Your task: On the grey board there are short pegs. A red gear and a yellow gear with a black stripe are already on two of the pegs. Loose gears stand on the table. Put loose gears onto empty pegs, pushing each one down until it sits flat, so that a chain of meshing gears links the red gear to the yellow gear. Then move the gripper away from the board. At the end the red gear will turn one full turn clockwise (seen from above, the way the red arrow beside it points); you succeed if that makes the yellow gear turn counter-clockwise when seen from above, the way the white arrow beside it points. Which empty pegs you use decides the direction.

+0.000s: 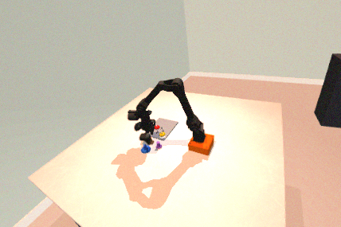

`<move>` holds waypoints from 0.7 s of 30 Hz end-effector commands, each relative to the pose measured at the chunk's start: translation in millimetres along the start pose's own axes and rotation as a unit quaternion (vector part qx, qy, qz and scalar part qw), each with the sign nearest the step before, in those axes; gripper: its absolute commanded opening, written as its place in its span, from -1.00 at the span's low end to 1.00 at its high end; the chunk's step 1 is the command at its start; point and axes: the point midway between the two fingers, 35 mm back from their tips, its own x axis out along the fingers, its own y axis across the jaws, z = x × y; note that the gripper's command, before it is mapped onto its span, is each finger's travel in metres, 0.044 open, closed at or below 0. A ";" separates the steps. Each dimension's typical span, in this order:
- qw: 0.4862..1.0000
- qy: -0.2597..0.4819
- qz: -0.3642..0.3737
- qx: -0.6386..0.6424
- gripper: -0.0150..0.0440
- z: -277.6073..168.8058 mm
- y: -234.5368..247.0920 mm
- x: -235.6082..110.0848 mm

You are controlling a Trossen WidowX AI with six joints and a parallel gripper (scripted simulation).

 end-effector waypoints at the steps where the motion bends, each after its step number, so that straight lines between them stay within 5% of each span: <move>1: 1.000 0.002 -0.002 -0.001 0.82 -0.3 -0.7 1.6; 12: 1.000 0.002 -0.002 -0.001 -0.16 -0.3 -0.7 1.6; 21: 1.000 0.002 -0.002 -0.001 -0.36 -0.3 -0.7 1.6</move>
